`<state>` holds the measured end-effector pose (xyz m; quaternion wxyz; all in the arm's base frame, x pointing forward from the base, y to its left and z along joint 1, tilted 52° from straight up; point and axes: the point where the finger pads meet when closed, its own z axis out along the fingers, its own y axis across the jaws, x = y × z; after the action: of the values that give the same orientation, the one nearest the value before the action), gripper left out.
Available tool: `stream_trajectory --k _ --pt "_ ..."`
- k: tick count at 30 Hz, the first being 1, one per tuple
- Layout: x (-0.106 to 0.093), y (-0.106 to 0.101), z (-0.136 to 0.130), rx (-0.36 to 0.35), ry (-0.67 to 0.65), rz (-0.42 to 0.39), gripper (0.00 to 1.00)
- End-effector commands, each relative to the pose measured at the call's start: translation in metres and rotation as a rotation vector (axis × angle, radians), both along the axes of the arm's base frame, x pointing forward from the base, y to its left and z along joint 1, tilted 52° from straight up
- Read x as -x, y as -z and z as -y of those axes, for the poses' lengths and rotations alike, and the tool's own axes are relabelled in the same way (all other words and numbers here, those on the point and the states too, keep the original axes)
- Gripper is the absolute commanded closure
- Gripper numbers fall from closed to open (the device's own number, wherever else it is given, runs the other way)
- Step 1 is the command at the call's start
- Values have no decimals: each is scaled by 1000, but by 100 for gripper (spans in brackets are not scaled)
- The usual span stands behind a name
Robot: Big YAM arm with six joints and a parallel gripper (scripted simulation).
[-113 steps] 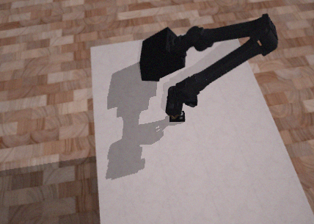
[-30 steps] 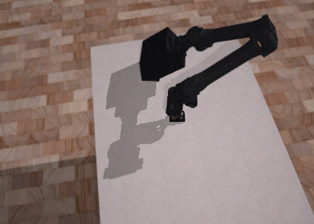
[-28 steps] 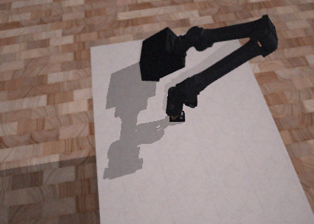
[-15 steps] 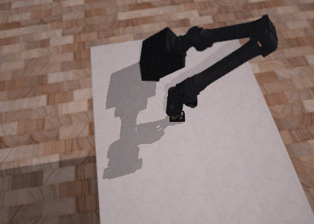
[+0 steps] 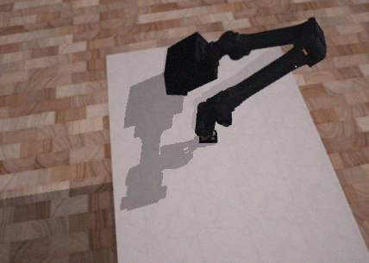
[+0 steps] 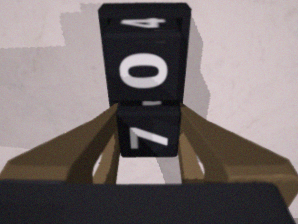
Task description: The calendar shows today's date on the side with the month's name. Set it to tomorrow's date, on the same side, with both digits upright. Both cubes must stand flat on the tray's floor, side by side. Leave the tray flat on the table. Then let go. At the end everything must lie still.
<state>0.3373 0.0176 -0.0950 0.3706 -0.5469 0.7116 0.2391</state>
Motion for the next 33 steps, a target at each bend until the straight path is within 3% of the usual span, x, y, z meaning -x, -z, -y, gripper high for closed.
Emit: stream_trajectory --k 1,25,29,33 --pt "1 2 -8 -9 -10 -11 73" --pt "1 2 -8 -9 -10 -11 73" --pt "1 2 -8 -9 -10 -11 65" --pt "1 2 -8 -9 -10 -11 65"
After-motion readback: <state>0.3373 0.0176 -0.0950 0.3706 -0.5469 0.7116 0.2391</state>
